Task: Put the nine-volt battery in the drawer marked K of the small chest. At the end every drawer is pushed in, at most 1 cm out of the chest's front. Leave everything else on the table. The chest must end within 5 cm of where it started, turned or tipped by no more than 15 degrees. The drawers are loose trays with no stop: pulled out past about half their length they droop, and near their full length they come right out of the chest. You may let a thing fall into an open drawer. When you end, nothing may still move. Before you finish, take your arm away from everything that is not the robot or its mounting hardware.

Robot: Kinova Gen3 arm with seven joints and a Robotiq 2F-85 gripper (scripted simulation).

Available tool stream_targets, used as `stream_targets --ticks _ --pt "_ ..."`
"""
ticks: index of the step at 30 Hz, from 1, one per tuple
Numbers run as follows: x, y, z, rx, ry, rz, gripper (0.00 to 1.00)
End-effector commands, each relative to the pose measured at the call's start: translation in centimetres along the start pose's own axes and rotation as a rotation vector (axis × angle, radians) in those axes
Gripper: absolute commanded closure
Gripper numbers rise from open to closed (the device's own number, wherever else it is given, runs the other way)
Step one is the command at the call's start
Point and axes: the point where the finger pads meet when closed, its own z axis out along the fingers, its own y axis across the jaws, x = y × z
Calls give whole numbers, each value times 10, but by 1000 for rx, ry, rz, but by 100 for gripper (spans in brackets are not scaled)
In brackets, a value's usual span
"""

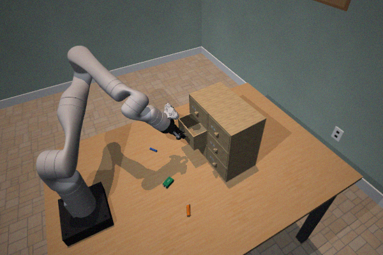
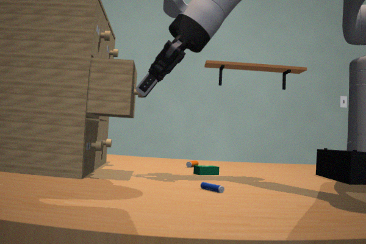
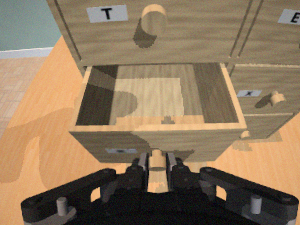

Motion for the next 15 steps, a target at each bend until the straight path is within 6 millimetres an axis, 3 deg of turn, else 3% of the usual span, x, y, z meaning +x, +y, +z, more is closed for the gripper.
stream_targets --ticks 1,7,15 --pt "1 0 0 1 2 0 79" --pt "1 0 0 1 2 0 67" --pt "0 0 -1 1 2 0 67"
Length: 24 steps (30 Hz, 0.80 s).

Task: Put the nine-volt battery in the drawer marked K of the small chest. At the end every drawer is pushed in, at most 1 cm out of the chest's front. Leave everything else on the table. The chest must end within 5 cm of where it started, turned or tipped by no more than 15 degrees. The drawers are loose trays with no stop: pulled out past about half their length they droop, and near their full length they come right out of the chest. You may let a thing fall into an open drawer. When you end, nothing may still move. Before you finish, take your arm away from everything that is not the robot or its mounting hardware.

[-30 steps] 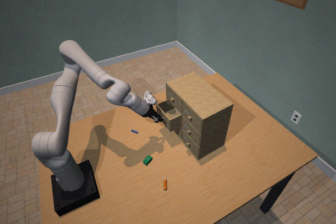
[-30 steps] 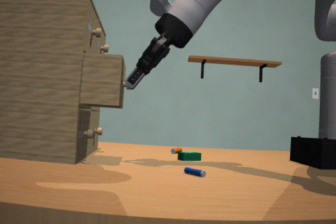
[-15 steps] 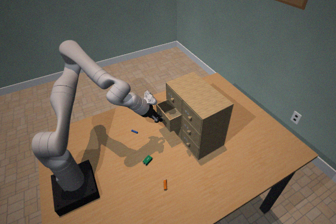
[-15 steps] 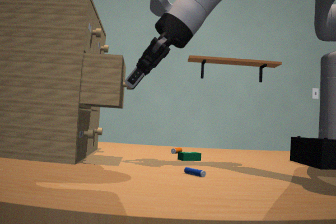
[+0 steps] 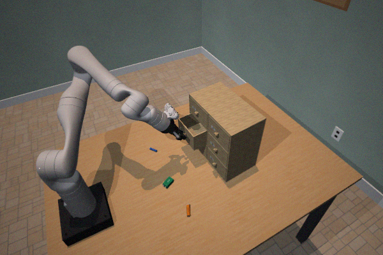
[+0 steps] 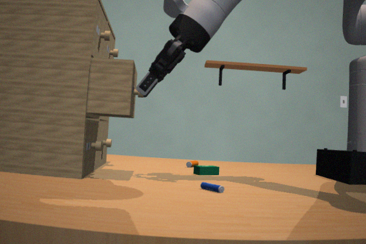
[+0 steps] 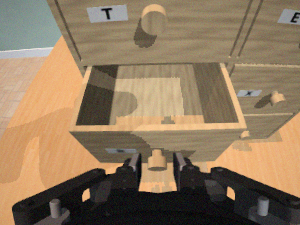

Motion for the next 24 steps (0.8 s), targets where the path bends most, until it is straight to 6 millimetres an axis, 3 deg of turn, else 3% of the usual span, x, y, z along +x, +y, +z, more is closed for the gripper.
stream_targets --ticks 1,13,24 --pt "0 0 -1 0 1 1 67" --pt "-37 0 -27 0 1 1 67" --pt "-46 0 -37 0 1 1 67"
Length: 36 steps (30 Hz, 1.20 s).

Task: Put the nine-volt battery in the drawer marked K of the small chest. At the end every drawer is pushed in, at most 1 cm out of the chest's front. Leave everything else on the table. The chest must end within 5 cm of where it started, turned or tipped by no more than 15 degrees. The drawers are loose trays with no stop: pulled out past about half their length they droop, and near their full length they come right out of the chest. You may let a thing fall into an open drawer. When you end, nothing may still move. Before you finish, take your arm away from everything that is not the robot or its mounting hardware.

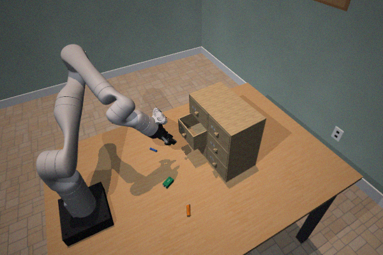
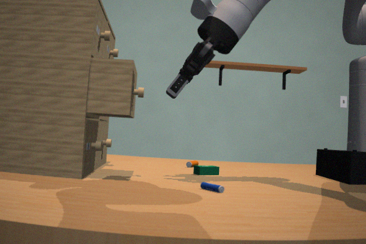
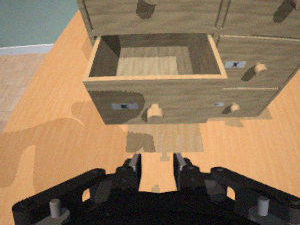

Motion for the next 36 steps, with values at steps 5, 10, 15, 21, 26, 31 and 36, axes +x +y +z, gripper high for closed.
stream_targets --ticks 5,10,15,21,26,31,36 --pt "-19 -1 -31 3 -3 3 67" --pt "-24 -1 -38 4 -22 -1 67" --pt "-26 -1 -42 4 -17 8 67" --pt "-26 -2 -43 5 -23 8 67" --pt "-27 -2 -49 5 -50 8 67" --pt "-27 -2 -55 5 -79 7 67" --pt "-28 -1 -70 5 -147 7 67"
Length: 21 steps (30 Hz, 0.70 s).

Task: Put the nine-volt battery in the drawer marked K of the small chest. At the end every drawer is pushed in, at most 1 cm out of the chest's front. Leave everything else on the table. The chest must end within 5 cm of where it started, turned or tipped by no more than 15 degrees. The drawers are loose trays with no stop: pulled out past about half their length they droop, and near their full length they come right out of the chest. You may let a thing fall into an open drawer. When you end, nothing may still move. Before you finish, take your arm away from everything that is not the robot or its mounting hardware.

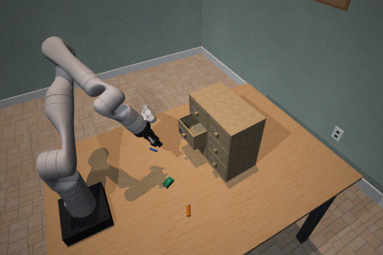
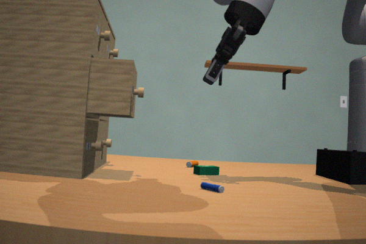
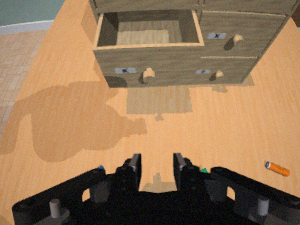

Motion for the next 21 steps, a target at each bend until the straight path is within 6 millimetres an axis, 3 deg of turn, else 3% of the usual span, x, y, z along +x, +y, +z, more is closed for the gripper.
stream_targets --ticks 1,7,9,21 --pt "7 -6 -11 16 -21 -10 67" --pt "2 -5 -36 14 -141 -12 67" --pt "2 -5 -36 14 -141 -12 67" --pt "-10 -4 -92 12 -403 -16 67"
